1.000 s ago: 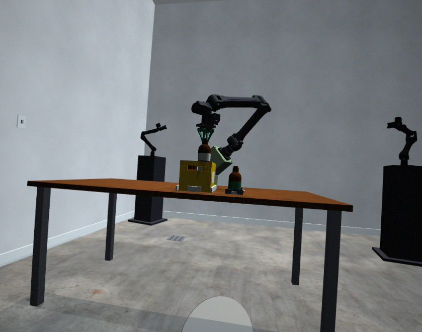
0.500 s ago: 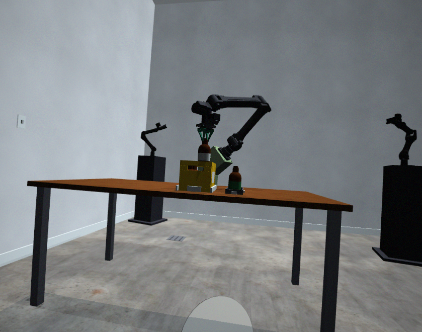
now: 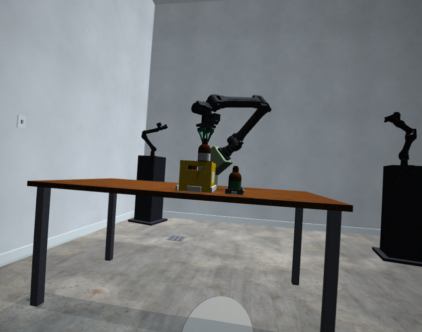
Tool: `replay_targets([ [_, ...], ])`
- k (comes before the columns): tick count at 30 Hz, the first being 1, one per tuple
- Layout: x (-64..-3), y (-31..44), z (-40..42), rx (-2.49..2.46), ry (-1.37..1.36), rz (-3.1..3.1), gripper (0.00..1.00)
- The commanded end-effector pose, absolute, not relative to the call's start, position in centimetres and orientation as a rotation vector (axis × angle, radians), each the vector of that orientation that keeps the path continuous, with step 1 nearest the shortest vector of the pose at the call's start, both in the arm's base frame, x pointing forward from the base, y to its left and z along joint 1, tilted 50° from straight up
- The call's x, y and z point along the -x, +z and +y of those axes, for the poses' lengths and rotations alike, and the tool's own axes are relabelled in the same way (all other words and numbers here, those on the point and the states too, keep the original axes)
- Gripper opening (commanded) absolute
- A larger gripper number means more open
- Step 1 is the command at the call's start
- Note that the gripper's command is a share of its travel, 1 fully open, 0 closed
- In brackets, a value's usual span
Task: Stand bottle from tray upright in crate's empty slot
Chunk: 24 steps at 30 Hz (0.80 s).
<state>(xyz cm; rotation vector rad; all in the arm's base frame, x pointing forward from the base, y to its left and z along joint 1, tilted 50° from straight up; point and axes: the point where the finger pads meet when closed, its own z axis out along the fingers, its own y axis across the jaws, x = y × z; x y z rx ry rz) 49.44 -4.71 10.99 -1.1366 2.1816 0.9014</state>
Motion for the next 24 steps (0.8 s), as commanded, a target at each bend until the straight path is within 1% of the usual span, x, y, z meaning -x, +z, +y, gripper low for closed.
replay_targets([
  [1,-50.0,11.8,-5.2,1.127,0.872,2.177,0.0],
  [17,-49.9,12.1,-4.6,1.141,0.865,2.168,0.0],
  [18,-50.2,12.5,-5.6,1.123,0.843,2.169,0.0],
  [20,-49.4,11.7,-4.7,1.127,0.871,2.176,0.0],
  [24,-49.9,12.0,-4.2,1.143,0.86,2.165,0.0],
])
